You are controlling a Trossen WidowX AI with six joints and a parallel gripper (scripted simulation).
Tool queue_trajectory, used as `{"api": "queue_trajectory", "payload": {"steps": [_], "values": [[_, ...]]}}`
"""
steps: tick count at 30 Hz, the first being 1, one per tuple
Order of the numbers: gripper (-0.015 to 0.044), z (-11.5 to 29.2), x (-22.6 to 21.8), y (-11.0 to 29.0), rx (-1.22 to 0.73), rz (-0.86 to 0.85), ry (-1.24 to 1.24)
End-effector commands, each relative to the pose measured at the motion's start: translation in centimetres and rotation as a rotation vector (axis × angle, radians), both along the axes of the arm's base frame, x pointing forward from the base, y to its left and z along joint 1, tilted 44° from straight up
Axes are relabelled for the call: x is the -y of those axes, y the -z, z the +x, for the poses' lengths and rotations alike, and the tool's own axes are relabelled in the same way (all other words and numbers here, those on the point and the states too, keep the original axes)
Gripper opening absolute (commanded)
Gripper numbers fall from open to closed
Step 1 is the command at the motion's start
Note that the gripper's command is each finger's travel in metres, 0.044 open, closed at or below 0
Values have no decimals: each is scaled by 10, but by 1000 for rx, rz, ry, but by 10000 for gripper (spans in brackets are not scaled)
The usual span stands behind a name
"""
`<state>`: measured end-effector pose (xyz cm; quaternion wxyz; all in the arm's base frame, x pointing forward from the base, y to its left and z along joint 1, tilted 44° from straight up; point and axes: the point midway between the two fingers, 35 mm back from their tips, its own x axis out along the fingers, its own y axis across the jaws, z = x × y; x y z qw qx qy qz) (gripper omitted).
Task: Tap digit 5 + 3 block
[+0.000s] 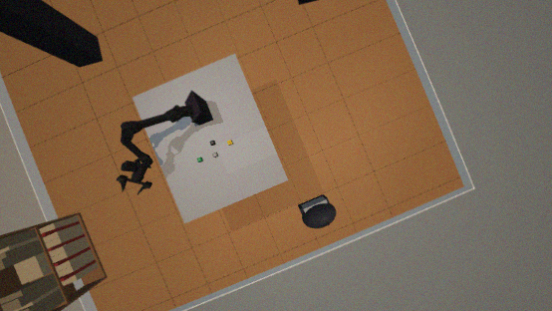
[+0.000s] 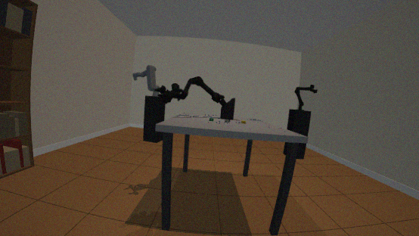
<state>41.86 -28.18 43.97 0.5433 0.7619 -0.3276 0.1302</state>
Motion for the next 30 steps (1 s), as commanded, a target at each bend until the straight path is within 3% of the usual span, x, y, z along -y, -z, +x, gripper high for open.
{"api": "queue_trajectory", "payload": {"steps": [1, 4, 16, 23, 30], "values": [[400, 4, -2, 4, -14, 5, 1], [400, 50, -31, 59, -232, 48, 6], [400, 108, -156, 222, -903, -73, -56], [400, 85, -246, 318, -1343, -344, -151], [400, 13, -323, 398, -1774, -815, -290]]}}
